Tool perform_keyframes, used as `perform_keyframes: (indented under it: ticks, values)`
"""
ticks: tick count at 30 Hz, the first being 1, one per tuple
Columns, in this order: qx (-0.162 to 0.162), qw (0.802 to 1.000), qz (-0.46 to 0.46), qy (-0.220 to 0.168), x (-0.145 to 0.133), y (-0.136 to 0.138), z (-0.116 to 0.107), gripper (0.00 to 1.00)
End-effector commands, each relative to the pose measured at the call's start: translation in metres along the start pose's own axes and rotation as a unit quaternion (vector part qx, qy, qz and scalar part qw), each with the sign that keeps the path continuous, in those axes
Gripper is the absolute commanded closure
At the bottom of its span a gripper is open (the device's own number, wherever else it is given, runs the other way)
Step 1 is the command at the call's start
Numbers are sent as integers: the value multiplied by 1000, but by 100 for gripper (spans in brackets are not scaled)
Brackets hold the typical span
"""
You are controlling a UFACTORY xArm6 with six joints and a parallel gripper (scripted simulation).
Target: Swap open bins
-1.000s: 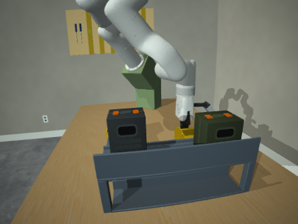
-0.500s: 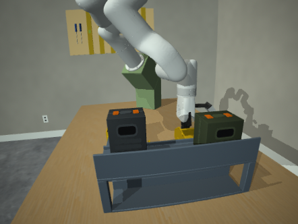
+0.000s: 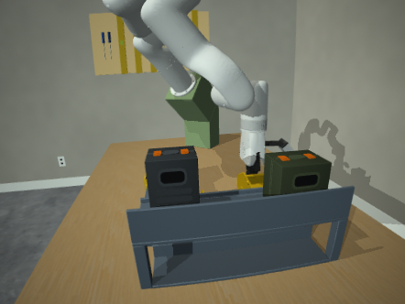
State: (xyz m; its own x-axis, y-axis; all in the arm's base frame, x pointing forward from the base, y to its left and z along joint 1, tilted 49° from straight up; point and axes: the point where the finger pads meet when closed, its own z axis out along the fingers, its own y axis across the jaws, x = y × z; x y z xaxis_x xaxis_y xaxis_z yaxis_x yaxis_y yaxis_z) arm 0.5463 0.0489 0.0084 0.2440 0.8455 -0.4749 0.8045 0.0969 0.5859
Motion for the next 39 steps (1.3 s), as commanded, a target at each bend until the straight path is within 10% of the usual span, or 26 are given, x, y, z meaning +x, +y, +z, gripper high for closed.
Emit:
perform_keyframes:
  ticks: [1,39]
  values:
    - [-1,1000,0,1,1,2,-1,100]
    - [-1,1000,0,1,1,38,-1,100]
